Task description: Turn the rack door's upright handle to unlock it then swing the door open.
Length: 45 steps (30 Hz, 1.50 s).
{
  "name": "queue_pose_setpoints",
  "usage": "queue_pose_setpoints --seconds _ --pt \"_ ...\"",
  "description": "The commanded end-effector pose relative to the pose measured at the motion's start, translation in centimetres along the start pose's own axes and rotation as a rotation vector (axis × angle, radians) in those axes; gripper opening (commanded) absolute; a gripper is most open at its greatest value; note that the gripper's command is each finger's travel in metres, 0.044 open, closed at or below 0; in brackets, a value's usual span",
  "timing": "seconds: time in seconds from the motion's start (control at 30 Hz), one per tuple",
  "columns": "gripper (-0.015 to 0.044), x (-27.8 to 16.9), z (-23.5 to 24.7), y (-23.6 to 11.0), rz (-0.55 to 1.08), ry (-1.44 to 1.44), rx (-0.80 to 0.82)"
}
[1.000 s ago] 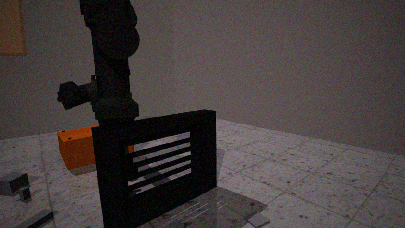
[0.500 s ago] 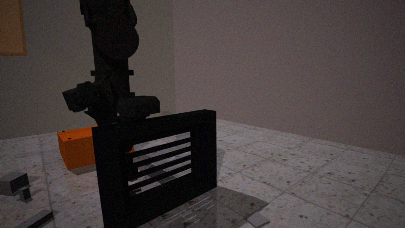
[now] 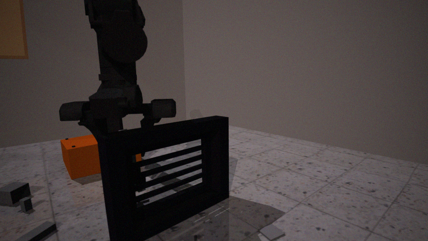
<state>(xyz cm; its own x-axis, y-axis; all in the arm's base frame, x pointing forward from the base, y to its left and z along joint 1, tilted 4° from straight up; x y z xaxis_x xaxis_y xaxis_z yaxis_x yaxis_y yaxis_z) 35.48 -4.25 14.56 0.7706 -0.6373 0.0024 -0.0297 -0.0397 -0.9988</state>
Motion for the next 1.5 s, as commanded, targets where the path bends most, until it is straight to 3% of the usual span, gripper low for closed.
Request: queue_pose_setpoints --seconds 0.0,1.47 --pt "0.0293 -0.02 0.03 0.05 0.003 -0.182 0.004" --pt "0.0293 -0.02 0.03 0.06 -0.002 -2.353 0.007"
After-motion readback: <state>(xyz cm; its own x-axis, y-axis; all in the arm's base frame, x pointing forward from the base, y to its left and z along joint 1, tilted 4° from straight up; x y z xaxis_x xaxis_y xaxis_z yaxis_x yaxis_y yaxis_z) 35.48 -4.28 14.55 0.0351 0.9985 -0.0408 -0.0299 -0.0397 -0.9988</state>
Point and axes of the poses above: the point midway between the two fingers, 35 mm back from their tips, its own y axis out along the fingers, its own z axis across the jaws, x = y × z, the point moved 9 cm from there along -y, back along the fingers, and after that the axes turned 12 degrees about y, right-handed, at the moved point
